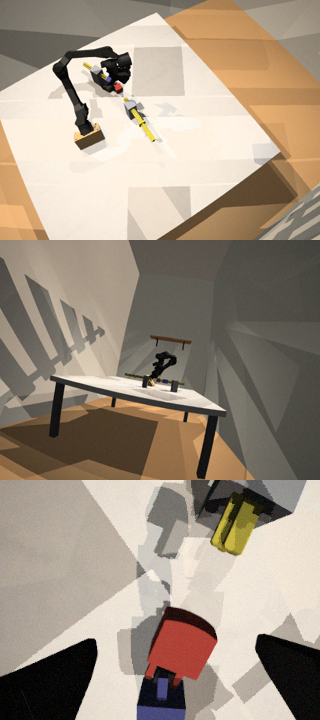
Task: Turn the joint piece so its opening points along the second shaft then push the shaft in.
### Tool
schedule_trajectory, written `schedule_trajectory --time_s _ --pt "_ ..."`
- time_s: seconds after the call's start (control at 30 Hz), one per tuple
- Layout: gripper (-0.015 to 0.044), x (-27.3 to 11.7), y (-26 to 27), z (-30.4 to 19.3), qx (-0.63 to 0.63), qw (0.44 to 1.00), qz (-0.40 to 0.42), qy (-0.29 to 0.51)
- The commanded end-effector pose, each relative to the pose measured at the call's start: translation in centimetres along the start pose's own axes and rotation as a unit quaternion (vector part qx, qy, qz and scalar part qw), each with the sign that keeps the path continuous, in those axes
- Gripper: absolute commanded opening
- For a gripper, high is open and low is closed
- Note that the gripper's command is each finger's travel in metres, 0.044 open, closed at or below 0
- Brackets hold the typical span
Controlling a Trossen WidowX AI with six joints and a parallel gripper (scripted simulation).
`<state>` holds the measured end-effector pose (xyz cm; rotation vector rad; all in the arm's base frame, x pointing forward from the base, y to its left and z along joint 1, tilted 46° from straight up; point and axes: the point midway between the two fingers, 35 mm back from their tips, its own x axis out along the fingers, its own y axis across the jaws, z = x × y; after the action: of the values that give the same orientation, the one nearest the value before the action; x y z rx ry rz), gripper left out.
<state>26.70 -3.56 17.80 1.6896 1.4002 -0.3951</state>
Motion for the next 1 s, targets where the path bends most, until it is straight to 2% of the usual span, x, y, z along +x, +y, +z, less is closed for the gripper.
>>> schedule_trajectory --time_s 0.0,0.47,0.7,0.97 --pt "0.044 -1.6 0.0 0.1 -0.055 0.998 0.007 -0.013" --pt "0.044 -7.4 -0.4 -0.1 -0.256 0.964 0.023 -0.065" --pt "0.044 -7.2 -0.2 0.3 -0.234 0.97 0.024 -0.058" --pt "0.044 -5.7 -1.0 2.9 -0.108 0.994 0.013 -0.02"
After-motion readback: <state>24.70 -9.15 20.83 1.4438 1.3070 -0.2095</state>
